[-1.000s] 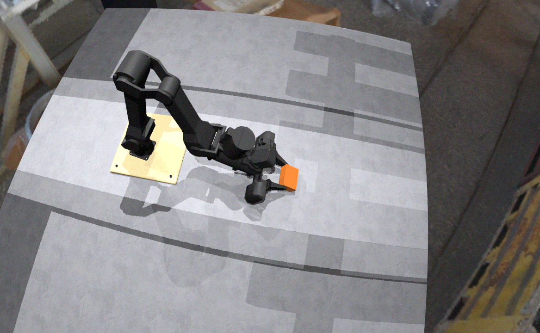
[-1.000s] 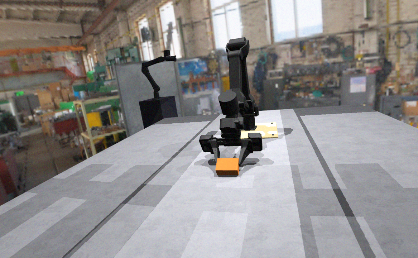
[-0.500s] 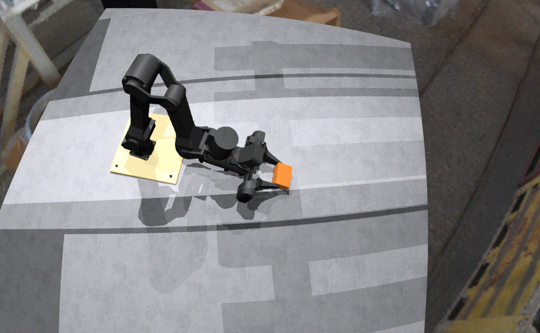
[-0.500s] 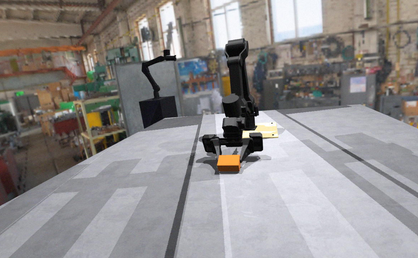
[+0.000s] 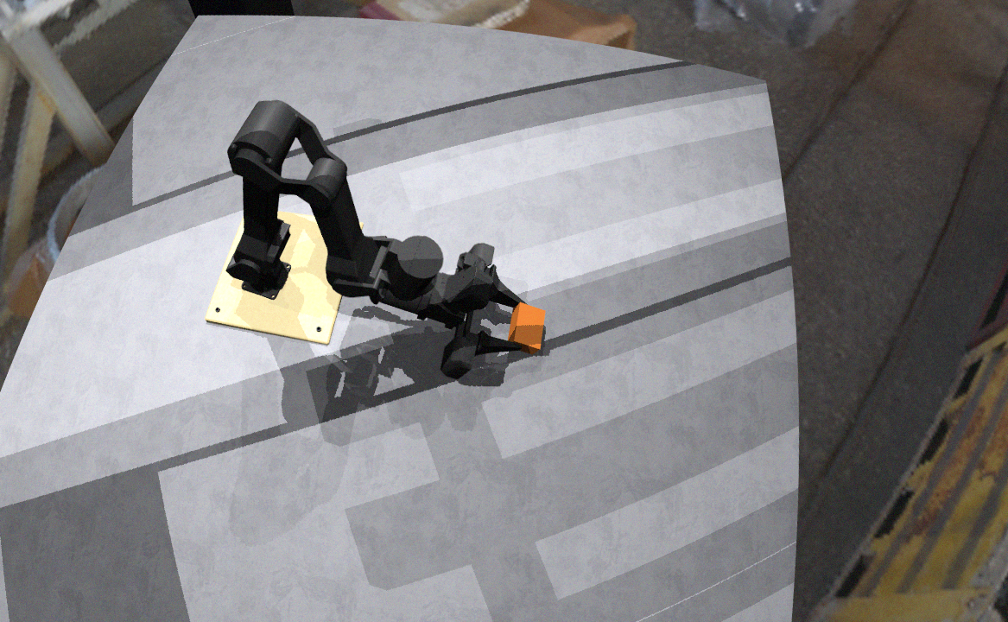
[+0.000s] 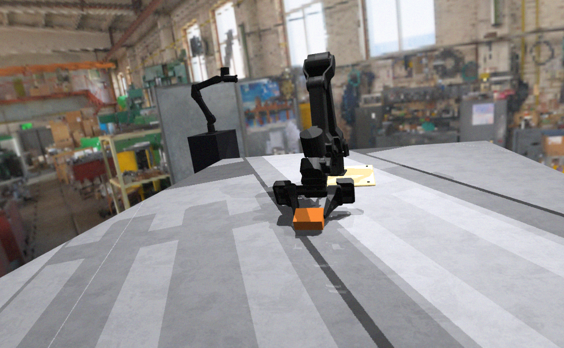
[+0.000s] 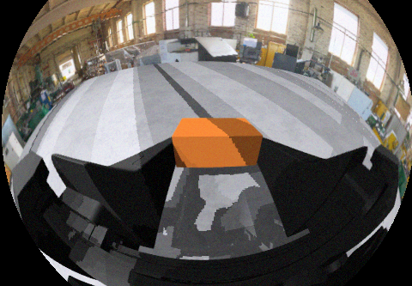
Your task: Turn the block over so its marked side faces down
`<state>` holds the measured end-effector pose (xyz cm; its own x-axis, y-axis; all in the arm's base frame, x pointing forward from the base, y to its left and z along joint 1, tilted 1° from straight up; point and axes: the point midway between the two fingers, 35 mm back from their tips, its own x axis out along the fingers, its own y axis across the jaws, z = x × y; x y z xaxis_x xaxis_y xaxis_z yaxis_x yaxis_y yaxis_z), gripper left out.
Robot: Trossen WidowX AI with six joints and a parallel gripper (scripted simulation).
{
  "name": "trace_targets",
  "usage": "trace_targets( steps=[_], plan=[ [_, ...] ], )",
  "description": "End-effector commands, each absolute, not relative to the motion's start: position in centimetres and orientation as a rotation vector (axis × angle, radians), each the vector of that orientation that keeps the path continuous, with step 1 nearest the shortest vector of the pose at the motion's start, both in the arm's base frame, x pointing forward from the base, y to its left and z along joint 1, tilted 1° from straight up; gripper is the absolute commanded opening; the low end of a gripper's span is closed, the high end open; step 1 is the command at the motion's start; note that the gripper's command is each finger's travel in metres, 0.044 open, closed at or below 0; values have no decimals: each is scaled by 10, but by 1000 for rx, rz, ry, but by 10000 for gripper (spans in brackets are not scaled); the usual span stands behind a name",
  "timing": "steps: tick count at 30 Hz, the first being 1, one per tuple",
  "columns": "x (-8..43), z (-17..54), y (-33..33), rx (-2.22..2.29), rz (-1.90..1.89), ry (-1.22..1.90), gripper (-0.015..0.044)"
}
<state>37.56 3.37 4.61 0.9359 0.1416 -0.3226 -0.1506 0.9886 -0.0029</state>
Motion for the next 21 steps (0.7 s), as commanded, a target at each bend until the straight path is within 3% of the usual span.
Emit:
trace_targets(
  steps=[1,15,21],
  plan=[
    [376,47,35,-22,154,324,79],
    [376,47,35,-22,154,324,440],
    [376,47,35,-22,154,324,440]
  ],
)
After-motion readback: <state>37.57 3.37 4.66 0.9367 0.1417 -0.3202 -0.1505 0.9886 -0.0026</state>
